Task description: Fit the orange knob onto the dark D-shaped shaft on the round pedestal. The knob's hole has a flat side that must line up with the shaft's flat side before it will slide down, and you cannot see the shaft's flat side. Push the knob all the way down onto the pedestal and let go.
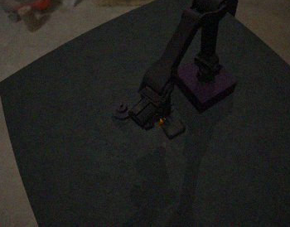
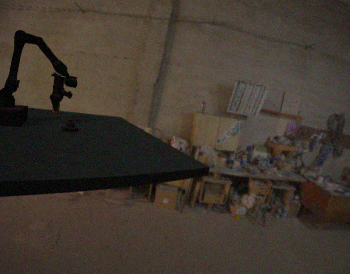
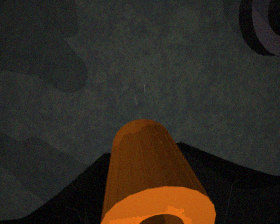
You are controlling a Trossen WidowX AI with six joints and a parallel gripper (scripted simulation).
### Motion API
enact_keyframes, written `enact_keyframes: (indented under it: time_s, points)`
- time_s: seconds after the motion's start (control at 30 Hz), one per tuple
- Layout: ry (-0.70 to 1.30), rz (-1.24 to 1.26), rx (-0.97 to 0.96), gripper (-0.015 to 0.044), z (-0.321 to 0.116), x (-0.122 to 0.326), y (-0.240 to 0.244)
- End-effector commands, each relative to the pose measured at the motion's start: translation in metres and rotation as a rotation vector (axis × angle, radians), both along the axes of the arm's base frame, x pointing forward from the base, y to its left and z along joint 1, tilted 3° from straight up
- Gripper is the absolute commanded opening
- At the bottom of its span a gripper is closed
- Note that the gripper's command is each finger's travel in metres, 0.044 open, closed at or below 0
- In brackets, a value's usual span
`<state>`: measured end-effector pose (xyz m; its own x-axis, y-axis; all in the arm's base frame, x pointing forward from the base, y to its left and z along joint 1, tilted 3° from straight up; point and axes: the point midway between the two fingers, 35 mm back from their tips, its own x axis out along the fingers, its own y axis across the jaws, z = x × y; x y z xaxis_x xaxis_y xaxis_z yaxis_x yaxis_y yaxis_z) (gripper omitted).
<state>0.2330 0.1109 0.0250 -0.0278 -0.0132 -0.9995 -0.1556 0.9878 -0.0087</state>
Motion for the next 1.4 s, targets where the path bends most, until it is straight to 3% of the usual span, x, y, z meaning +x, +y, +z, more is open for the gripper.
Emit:
enact_keyframes:
  time_s: [0.0,0.27,1.37]
  points:
    - [-0.01,-0.006,0.001,0.0,0.027,0.002,0.003]
    - [-0.009,-0.006,0.001,0.0,0.071,-0.004,0.004]
    - [-0.011,-0.015,-0.004,0.0,0.054,0.053,-0.042]
